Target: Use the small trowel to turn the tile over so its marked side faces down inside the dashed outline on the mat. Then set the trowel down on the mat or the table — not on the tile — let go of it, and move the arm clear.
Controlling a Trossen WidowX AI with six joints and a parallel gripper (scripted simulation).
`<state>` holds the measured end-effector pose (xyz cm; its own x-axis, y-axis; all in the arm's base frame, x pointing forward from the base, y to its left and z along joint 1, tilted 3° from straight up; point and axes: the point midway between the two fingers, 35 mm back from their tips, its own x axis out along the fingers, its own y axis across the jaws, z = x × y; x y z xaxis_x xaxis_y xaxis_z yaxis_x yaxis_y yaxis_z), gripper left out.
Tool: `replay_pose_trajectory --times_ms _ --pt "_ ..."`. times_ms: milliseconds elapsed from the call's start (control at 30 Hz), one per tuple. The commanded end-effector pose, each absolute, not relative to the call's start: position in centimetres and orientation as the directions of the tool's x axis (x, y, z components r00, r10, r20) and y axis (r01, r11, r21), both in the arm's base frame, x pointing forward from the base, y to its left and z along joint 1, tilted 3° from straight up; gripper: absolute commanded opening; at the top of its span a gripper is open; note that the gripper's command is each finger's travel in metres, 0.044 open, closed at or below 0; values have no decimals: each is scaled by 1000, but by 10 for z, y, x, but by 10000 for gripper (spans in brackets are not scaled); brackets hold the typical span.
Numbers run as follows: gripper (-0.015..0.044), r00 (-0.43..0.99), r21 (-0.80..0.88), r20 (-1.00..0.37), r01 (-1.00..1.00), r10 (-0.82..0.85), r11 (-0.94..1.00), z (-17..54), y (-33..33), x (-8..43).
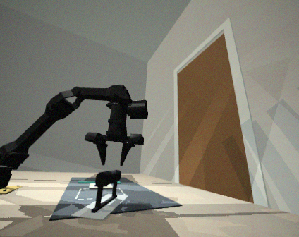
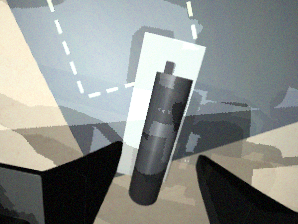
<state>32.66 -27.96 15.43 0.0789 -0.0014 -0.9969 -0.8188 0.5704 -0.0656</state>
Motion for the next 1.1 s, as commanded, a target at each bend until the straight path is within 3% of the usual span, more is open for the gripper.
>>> replay_pose_trajectory --times_ms 0,200,633,1067 --pt "270 74 -61 -997 -823 0 565 160 -280 325" --pt "270 74 -56 -997 -748 0 662 160 -280 325" --pt "270 74 -29 -997 -383 0 923 160 -280 325" --pt "270 74 4 -997 59 0 998 159 -281 324"
